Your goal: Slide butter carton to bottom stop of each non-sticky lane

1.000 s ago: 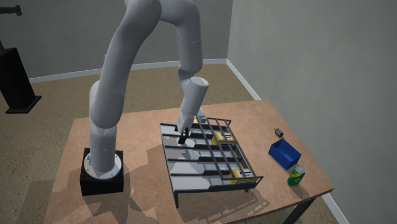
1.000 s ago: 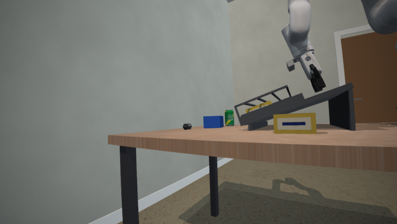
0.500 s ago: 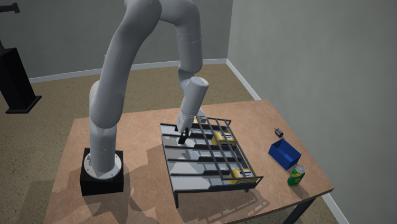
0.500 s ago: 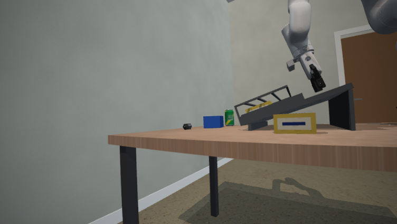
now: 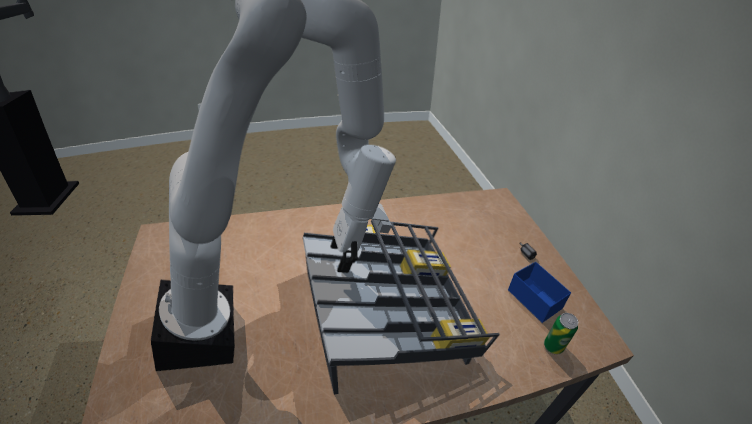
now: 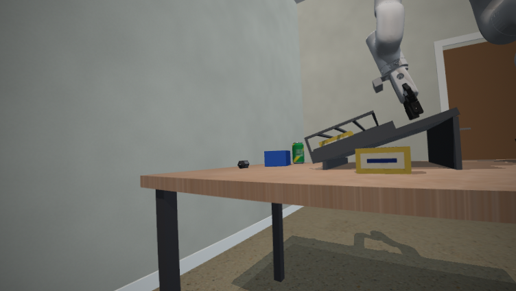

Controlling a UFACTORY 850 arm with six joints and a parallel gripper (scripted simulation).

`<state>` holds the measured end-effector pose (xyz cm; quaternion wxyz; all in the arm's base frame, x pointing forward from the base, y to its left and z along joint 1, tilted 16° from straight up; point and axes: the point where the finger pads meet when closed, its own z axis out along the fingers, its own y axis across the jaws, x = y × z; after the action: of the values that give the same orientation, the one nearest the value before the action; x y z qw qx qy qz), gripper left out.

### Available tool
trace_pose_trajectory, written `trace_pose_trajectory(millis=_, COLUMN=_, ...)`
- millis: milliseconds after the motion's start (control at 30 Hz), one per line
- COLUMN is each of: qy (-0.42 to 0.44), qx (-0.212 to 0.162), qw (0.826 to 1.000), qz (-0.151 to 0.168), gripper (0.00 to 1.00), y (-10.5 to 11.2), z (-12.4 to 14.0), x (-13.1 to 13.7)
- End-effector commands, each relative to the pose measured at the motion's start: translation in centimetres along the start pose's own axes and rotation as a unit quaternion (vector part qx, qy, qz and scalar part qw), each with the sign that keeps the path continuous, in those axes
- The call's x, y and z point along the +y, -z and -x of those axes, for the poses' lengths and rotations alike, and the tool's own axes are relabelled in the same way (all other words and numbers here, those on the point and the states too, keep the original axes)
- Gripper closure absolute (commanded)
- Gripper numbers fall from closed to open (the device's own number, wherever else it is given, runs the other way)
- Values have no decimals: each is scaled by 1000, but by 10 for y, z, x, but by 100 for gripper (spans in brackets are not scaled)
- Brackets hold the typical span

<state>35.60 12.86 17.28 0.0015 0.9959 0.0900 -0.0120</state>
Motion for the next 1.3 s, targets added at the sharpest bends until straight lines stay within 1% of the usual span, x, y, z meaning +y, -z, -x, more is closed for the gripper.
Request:
trace_pose_trajectory(millis=0, qy=0, qx=1, qw=1000, qz=0, gripper=0, y=1, z=-1, x=0)
trace_pose_trajectory(millis=567, qy=0, qx=1, qw=1000, qz=0, gripper=0, y=1, z=-1, x=0)
trace_pose_trajectory(millis=600, qy=0, qx=1, qw=1000, qz=0, gripper=0, y=29, z=-1, x=0)
trace_pose_trajectory(millis=1267, qy=0, qx=0, qw=1000, qz=0, gripper=0, y=28, z=-1, x=0)
